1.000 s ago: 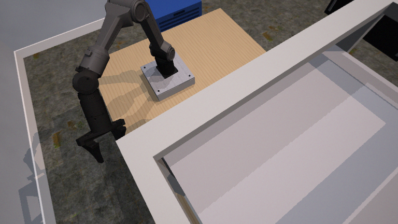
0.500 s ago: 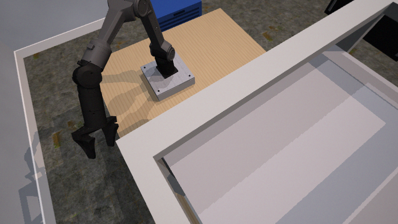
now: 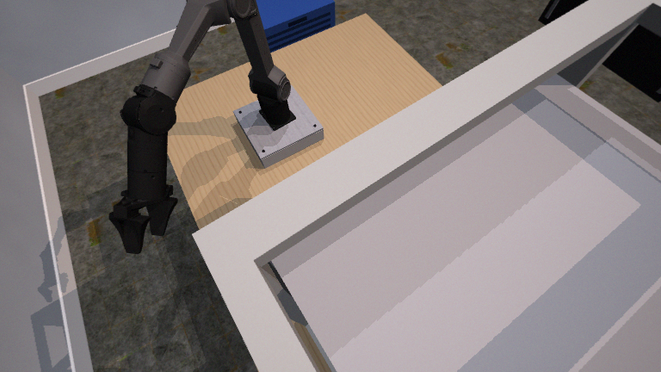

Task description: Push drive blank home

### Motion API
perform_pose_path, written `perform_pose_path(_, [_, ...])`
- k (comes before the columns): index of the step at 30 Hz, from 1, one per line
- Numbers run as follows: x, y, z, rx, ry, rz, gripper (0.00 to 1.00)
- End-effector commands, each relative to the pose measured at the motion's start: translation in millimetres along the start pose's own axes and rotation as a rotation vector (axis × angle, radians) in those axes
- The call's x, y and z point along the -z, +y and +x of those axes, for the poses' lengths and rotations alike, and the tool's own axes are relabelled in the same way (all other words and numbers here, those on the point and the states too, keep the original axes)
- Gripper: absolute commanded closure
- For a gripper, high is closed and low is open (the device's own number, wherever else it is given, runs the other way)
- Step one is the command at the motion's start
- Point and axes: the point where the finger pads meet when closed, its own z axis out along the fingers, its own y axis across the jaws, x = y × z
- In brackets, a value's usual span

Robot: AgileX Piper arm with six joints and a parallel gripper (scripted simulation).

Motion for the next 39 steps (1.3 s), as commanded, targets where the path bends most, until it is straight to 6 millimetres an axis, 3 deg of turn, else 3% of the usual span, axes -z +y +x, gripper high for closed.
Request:
perform_pose_path(1, [4.5,3.2,-4.5,0.05,-0.028,-0.017,0.0])
perform_pose_path(20, [50.5,43.3,-37.0,0.555,-0.281,-0.169,0.0])
perform_pose_path(22, [50.5,43.3,-37.0,0.555,-0.281,-0.169,0.0])
perform_pose_path(37, [105.5,87.7,-33.3,1.055,-0.508,-0.318,0.0])
perform_pose_path(39, [105.5,87.7,-33.3,1.055,-0.508,-0.318,0.0])
